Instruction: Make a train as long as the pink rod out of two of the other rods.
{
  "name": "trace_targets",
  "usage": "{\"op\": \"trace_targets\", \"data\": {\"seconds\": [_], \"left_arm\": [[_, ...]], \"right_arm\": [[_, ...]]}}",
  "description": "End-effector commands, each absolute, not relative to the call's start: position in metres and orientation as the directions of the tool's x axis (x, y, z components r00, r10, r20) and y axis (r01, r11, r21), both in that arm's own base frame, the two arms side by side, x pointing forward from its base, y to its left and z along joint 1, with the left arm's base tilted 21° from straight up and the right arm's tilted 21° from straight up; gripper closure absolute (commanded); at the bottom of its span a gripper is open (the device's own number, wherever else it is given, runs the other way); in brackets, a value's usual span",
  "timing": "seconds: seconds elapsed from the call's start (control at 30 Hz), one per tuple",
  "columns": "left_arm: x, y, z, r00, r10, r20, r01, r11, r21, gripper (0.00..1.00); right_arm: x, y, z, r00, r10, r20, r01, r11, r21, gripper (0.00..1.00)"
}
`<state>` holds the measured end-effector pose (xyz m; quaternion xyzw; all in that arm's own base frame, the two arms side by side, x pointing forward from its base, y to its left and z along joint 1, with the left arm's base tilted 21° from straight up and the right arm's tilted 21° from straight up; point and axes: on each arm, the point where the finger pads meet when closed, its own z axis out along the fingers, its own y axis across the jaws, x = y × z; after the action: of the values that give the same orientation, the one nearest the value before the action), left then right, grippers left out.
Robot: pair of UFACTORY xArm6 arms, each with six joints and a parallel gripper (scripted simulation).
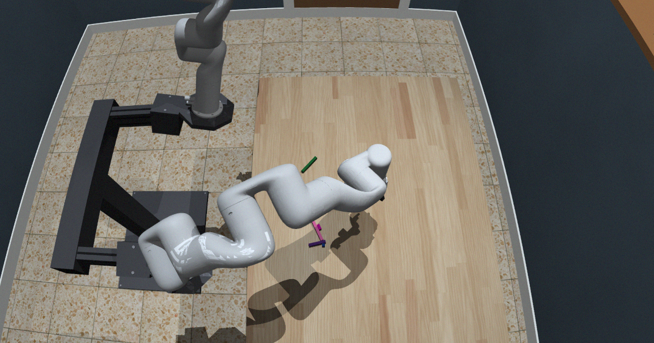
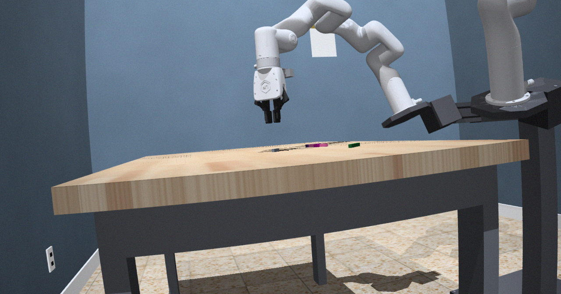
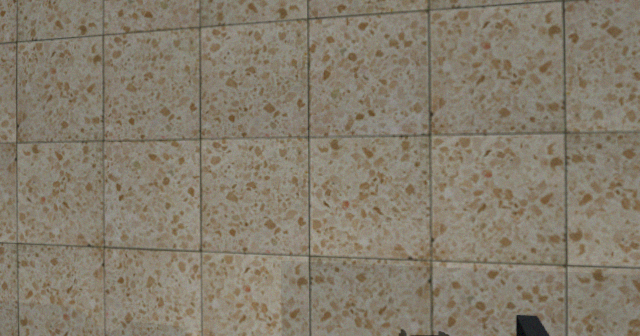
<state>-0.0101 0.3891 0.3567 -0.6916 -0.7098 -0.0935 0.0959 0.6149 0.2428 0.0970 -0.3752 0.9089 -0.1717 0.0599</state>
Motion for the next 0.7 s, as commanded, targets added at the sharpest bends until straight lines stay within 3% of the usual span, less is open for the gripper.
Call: {"op": "trace_targets", "data": {"seconds": [0.0,0.07,0.1,0.67], "left_arm": [[-0.0102,0.3896,0.3585,-0.025,0.963,0.270,1.000,0.026,0.000,0.00],[-0.0102,0.3896,0.3585,-0.025,0.963,0.270,1.000,0.026,0.000,0.00],[-0.0102,0.3896,0.3585,-0.025,0.963,0.270,1.000,0.026,0.000,0.00],[-0.0102,0.3896,0.3585,-0.025,0.963,0.270,1.000,0.026,0.000,0.00]], "right_arm": [[0.6145,0.2444,0.1020,-0.711,-0.703,0.017,-0.661,0.660,-0.358,0.74],[0.6145,0.2444,0.1020,-0.711,-0.703,0.017,-0.661,0.660,-0.358,0.74],[0.6145,0.2444,0.1020,-0.711,-0.703,0.017,-0.661,0.660,-0.358,0.00],[0.6145,0.2444,0.1020,-0.711,-0.703,0.017,-0.661,0.660,-0.358,0.00]]}}
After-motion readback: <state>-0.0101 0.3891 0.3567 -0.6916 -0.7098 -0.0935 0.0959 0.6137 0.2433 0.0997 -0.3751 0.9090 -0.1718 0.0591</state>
